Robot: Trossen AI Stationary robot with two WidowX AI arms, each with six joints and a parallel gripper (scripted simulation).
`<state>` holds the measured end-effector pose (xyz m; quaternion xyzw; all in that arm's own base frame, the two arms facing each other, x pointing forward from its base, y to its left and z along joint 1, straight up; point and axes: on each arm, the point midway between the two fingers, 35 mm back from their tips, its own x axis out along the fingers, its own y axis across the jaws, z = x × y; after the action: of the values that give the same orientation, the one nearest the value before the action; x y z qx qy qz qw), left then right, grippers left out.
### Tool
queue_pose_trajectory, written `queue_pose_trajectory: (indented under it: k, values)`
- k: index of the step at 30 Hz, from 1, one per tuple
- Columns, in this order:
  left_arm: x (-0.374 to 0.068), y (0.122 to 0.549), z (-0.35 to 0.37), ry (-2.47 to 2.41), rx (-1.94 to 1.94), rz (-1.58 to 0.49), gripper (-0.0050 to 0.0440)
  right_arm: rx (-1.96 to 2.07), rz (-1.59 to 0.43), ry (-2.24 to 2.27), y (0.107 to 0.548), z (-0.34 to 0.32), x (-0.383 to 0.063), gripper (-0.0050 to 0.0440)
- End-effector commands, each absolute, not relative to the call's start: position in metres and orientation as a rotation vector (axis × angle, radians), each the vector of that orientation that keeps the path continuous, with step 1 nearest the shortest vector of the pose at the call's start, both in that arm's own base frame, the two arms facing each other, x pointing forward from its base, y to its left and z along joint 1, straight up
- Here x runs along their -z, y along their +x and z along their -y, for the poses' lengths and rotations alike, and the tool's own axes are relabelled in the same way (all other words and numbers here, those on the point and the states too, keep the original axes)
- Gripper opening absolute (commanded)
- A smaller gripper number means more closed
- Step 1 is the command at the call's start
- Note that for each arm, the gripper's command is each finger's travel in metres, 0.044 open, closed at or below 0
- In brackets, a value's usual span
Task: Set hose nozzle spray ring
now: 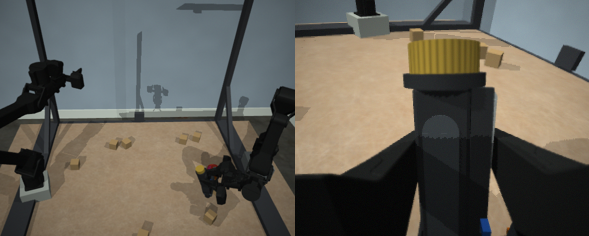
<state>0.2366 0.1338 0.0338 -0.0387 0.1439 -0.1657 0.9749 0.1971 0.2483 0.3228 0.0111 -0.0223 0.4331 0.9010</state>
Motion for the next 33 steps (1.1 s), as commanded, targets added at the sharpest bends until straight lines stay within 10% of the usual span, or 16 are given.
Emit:
queue_pose_trajectory:
  k: [1,33]
  values:
    - [-0.040,0.239,-0.136,-0.049,0.334,-0.279,0.0165,-0.893,0.065,0.036,0.197,-0.247,-0.332,0.0415]
    - [-0.056,0.239,-0.135,-0.051,0.337,-0.270,0.0165,-0.893,0.065,0.036,0.197,-0.247,-0.332,0.0415]
